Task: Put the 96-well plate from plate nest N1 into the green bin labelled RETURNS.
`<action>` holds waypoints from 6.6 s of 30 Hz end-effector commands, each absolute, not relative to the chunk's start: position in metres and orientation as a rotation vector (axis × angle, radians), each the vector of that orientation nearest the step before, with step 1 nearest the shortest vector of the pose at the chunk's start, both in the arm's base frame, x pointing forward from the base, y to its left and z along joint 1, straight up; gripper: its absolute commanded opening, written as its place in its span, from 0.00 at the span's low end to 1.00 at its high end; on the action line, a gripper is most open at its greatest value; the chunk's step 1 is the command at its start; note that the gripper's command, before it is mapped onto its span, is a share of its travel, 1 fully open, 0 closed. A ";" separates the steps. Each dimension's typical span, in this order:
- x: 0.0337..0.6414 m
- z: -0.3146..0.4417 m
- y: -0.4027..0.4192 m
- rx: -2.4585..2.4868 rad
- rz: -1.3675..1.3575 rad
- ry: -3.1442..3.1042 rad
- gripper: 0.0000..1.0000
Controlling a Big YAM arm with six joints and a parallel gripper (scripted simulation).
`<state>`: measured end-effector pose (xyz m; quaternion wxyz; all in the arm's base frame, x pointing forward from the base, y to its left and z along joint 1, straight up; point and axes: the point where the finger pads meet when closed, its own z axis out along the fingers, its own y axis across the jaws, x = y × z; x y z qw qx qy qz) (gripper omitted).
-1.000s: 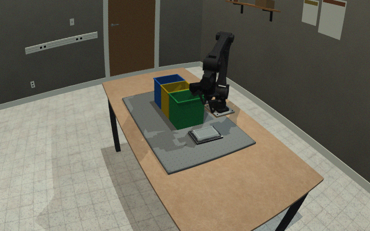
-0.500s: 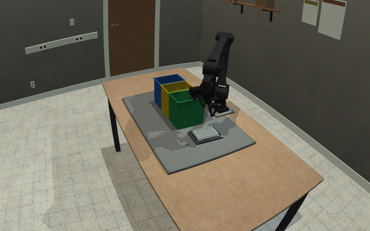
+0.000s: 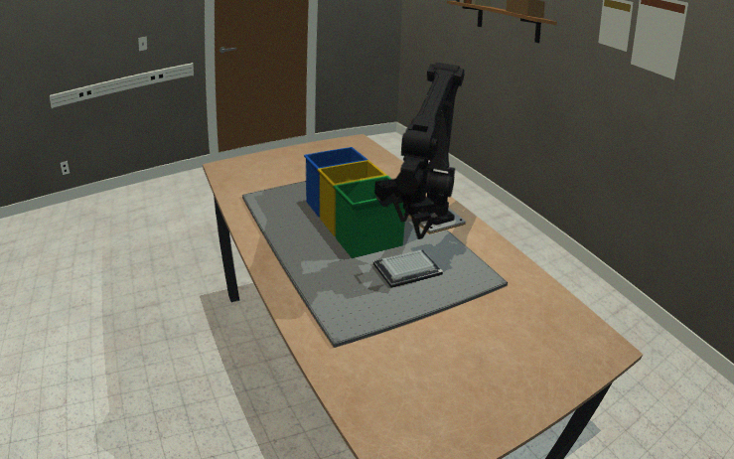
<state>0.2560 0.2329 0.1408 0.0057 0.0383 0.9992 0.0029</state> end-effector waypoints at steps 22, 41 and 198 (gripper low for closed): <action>0.258 0.098 0.233 0.128 -0.003 3.134 1.00; 0.258 0.070 0.233 0.128 -0.003 3.134 1.00; 0.262 0.033 0.242 0.109 0.017 3.125 0.00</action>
